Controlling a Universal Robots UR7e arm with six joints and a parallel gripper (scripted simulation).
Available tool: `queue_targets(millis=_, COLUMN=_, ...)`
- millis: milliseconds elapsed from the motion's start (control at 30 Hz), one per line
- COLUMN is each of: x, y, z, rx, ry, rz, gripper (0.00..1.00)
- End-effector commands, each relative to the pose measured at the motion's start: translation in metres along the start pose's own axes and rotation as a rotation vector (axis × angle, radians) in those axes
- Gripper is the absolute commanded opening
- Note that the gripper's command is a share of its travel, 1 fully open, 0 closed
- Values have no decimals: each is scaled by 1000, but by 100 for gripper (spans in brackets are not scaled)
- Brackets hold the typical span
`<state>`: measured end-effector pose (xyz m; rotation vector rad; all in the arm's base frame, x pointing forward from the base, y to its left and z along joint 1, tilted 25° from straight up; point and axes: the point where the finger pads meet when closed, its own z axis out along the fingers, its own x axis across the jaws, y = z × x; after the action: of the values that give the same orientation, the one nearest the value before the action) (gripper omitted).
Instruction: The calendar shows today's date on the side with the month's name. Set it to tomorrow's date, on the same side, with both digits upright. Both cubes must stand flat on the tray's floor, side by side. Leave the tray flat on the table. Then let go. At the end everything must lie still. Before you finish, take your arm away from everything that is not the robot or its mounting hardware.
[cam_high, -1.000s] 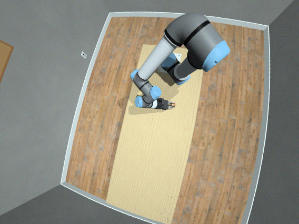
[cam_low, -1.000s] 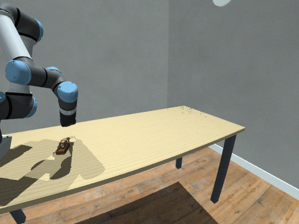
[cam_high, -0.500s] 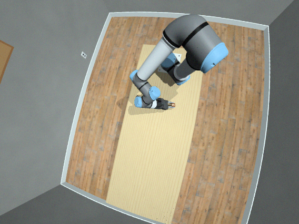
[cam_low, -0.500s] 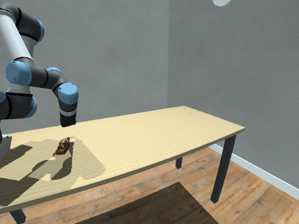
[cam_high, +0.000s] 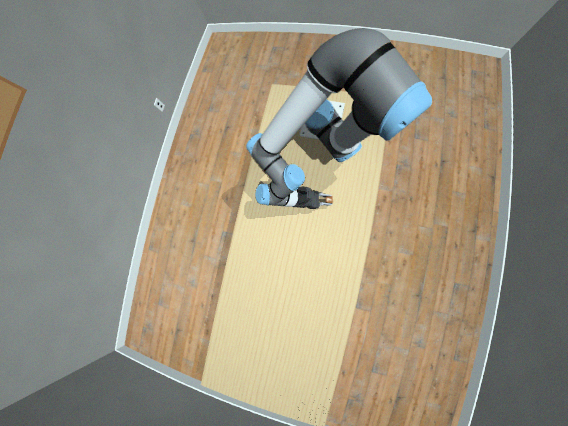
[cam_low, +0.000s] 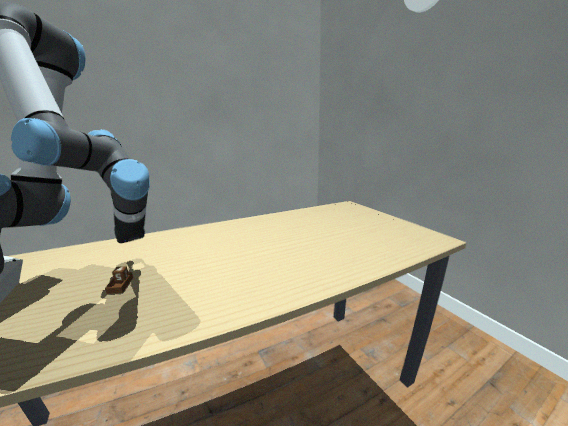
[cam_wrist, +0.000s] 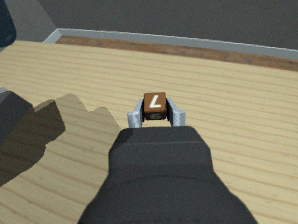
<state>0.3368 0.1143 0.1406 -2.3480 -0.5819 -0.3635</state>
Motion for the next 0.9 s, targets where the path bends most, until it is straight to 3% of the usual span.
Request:
queue_targets(millis=0, x=0, y=3, z=3, rx=0, ry=0, rz=0, gripper=57)
queue_targets(millis=867, x=0, y=32, z=31, rx=0, ry=0, rz=0, gripper=57)
